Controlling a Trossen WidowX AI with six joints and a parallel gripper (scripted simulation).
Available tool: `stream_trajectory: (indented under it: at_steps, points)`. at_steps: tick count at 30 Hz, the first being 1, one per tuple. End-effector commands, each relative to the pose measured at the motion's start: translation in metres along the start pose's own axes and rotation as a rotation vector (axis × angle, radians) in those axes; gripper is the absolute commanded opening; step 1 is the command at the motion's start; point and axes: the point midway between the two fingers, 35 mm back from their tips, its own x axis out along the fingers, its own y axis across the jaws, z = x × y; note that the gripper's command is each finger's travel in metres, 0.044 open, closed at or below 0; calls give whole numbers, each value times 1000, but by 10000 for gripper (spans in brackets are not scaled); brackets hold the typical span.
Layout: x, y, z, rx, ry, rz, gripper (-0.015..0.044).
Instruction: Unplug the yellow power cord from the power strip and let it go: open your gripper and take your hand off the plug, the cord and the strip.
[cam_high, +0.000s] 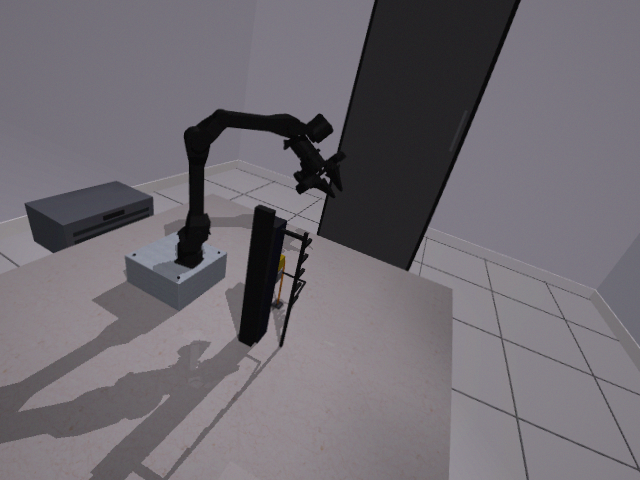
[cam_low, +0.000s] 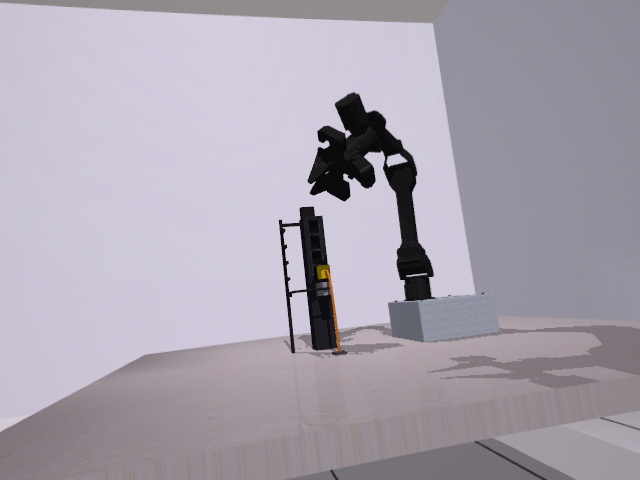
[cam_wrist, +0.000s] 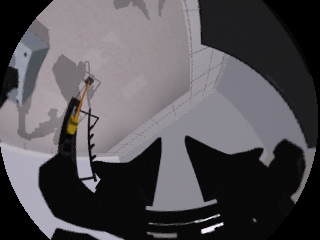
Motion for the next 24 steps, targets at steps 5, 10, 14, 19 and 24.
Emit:
stream_trajectory:
  at_steps: [5,10,14,19,24]
  points:
    - [44,114,2,412,-203,405,160]
    - [41,196,11,834,-310,759,160]
    - [35,217,16,977,-334,873,160]
    - [36,217,15,977,-333,873,160]
    - [35,220,13,977,-333,873,160]
